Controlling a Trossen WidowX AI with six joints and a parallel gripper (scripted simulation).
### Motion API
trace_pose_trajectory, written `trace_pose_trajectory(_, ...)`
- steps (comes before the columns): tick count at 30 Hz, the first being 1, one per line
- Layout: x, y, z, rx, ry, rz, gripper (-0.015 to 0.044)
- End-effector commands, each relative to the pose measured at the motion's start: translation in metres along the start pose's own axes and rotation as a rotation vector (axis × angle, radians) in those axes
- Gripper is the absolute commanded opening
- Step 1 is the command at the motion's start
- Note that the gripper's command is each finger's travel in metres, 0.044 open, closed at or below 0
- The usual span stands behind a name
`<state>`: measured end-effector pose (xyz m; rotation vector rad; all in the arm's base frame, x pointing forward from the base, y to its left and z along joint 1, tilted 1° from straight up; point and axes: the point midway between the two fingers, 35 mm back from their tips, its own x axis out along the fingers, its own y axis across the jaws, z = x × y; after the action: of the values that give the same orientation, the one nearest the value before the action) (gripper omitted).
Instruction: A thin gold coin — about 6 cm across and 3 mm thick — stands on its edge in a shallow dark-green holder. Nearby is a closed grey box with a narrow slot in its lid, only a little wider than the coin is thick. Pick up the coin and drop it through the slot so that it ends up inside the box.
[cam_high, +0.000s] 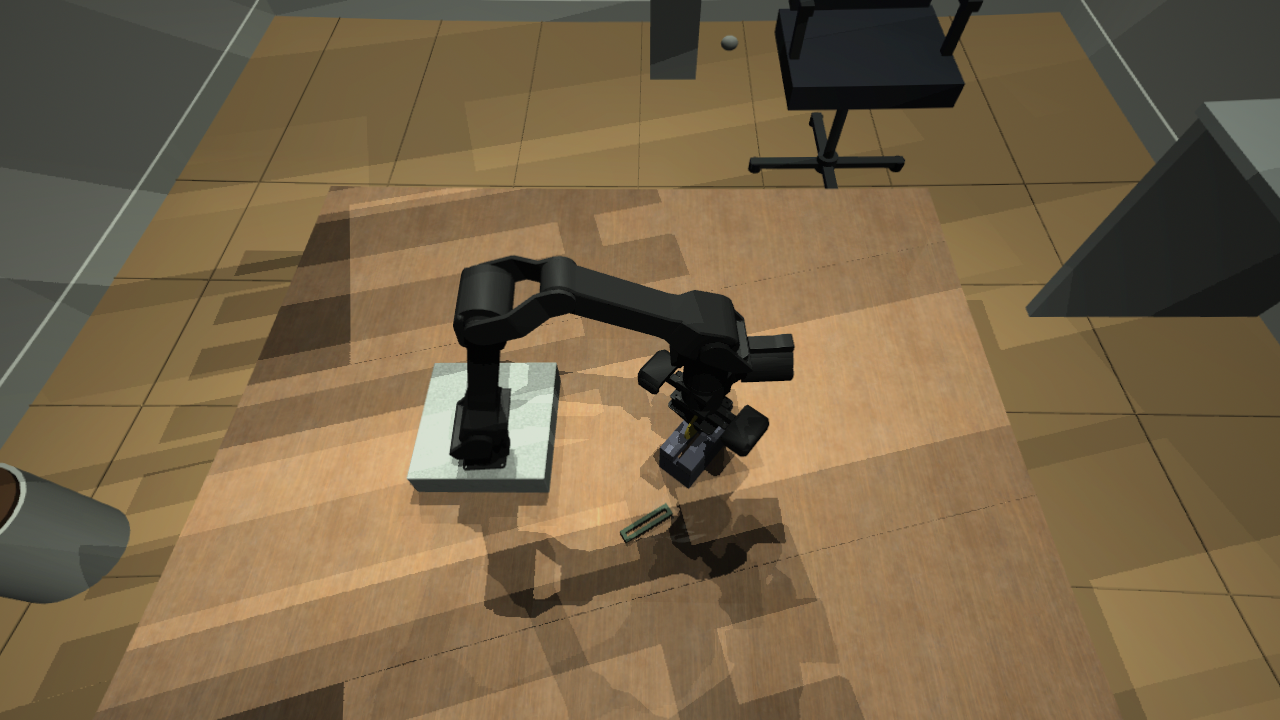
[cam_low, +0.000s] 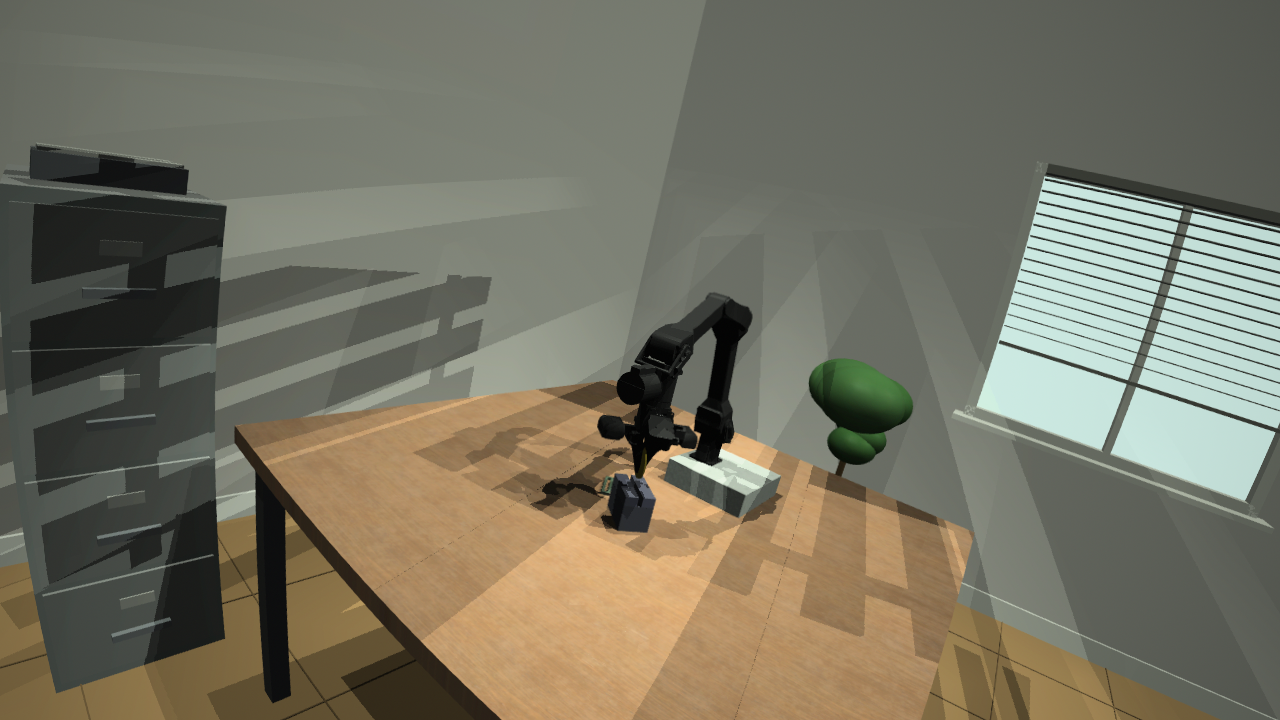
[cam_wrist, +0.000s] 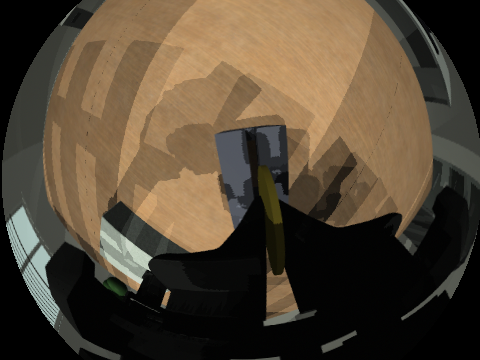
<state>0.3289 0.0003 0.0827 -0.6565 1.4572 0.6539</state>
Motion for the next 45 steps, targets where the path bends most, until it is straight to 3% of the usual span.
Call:
trace_pose_trajectory(1, 0.003, 0.001, 0.000, -0.002, 0.000, 0.001, 0.0000)
trace_pose_trajectory(33, 0.019, 0.001, -0.001, 0.001, 0.000, 0.001, 0.0000)
trace_pose_trajectory(39, 0.017, 0.001, 0.000, -0.002, -0.001, -0.001, 0.0157)
trace_pose_trajectory(45, 0.017, 0.001, 0.000, -0.002, -0.001, -0.001, 0.0161)
